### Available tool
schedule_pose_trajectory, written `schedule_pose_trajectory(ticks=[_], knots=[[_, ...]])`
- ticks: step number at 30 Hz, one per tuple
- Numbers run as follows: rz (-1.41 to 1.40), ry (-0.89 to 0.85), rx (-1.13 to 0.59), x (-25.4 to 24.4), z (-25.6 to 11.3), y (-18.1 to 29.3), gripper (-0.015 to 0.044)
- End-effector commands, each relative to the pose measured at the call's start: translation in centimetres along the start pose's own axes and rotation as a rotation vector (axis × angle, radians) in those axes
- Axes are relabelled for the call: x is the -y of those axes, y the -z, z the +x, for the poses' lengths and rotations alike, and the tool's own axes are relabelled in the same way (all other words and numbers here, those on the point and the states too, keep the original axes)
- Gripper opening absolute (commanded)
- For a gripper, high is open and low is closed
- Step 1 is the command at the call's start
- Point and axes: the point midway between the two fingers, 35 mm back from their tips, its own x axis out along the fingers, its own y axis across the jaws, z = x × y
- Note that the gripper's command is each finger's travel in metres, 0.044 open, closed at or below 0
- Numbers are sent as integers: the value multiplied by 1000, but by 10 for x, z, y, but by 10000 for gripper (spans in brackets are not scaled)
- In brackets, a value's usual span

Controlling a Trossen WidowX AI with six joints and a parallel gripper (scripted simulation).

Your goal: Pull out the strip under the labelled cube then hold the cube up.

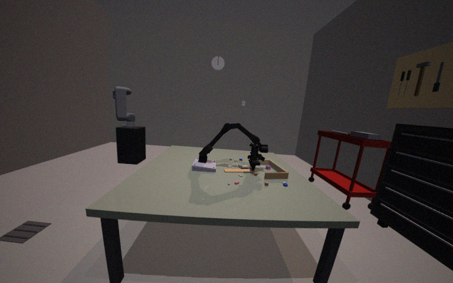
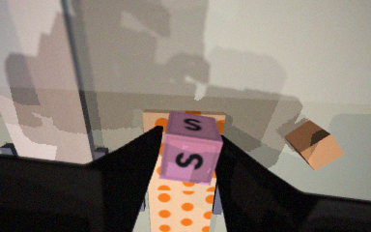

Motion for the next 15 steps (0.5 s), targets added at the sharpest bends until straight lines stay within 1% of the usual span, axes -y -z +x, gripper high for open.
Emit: schedule_pose_trajectory(ticks=[1,5,9,15], knots=[[0,0,0,0,0,0,125],[0,0,0,0,0,0,98],[0,0,0,0,-2,2,0],[2,1,-5,-4,-19,23,0]])
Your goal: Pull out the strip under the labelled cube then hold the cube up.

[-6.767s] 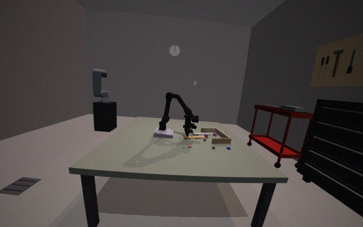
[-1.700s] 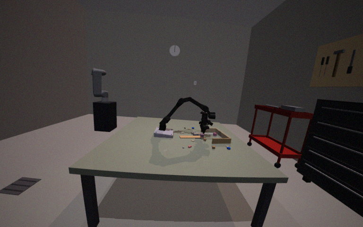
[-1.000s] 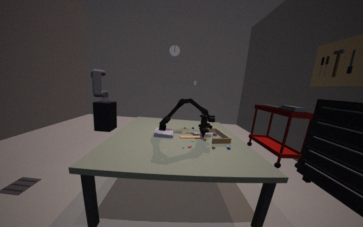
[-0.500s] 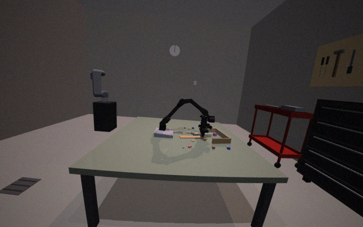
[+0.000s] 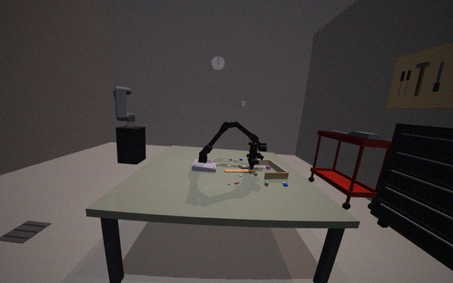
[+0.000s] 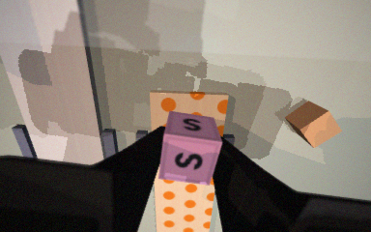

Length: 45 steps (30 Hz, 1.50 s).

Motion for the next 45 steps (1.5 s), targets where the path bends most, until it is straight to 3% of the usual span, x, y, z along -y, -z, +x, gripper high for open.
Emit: schedule_pose_trajectory(ticks=[1,10,36,45], knots=[[2,1,-8,-3,-10,16,0],[4,3,-14,-7,-30,47,0],[4,2,-20,-17,-31,114,0],[4,2,-20,-17,-67,113,0]])
